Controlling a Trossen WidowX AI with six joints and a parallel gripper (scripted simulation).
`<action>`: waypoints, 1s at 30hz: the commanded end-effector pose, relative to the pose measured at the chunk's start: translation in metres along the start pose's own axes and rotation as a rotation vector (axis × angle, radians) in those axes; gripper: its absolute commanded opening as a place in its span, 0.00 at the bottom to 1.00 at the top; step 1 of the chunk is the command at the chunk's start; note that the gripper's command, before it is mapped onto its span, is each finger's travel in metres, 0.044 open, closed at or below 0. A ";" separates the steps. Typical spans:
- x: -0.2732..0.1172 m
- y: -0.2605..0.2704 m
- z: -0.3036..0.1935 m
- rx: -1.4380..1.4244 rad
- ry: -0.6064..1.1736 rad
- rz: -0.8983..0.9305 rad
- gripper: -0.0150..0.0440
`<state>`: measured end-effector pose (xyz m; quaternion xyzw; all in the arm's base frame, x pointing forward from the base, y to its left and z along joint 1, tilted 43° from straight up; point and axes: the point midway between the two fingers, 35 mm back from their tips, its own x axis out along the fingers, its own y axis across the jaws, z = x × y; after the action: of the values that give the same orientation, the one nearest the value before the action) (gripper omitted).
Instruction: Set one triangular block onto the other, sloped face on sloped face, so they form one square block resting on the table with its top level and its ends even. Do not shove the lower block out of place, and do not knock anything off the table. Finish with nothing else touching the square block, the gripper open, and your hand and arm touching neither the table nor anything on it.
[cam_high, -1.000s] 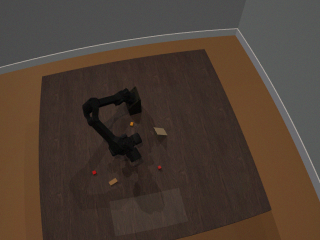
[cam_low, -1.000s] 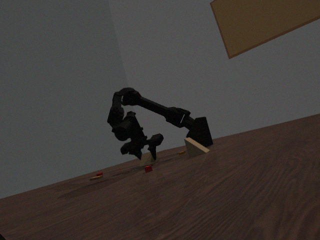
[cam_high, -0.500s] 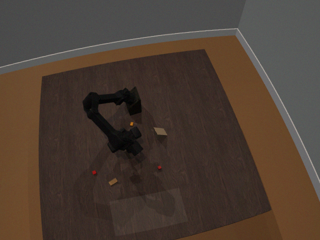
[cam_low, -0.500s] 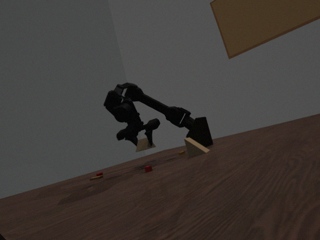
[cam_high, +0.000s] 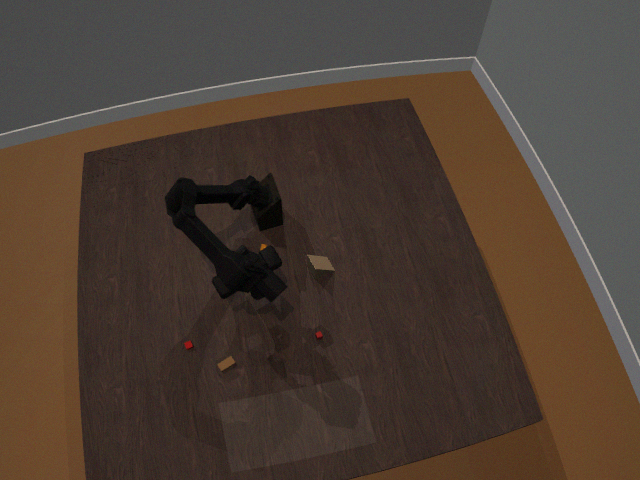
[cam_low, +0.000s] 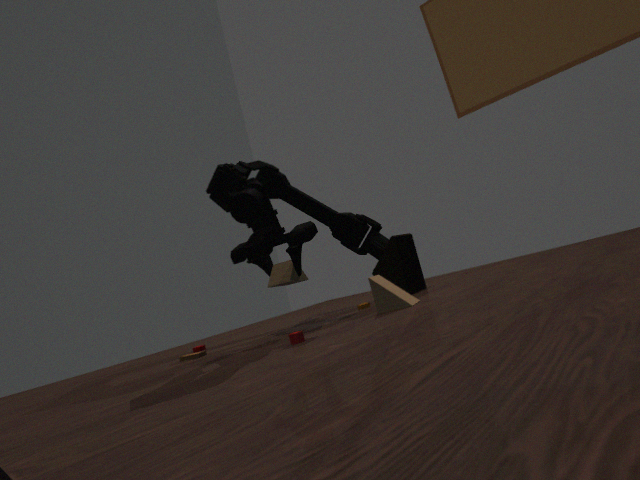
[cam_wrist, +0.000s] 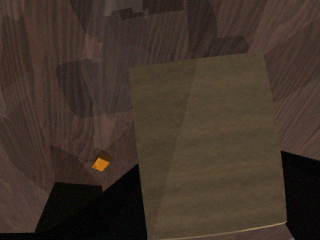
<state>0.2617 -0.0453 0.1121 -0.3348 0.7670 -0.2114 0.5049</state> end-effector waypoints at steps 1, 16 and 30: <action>0.000 0.000 0.000 0.095 -0.020 -0.027 0.25; 0.002 0.004 -0.001 0.586 -0.136 -0.105 0.25; 0.003 0.007 -0.002 1.042 -0.282 -0.125 0.25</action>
<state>0.2569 -0.0437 0.1056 -0.1363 0.5025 -0.5260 0.6725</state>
